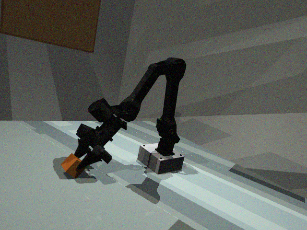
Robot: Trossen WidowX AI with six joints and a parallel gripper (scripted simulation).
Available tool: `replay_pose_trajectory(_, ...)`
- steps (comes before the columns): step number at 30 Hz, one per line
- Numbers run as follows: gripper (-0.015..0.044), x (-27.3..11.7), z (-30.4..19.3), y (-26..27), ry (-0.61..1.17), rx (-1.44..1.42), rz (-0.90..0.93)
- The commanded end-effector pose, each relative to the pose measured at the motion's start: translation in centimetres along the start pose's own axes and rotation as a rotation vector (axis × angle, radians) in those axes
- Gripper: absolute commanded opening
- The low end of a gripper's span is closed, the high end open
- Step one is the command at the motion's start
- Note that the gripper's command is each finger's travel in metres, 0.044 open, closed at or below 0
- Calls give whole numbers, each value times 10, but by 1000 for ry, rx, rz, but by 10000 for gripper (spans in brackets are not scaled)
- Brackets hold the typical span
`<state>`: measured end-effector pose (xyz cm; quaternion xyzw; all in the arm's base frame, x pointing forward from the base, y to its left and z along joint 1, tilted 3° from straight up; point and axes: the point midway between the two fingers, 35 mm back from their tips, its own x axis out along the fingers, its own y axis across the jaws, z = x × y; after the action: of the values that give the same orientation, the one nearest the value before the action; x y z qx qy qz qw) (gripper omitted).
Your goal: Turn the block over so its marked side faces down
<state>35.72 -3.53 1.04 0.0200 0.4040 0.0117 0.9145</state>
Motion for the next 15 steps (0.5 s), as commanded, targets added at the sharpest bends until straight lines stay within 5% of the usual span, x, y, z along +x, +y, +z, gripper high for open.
replay_pose_trajectory(1, 0, 6, -6, 0, -55, 10, 0)
replay_pose_trajectory(15, 0, 5, -15, 2, -250, 5, 4)
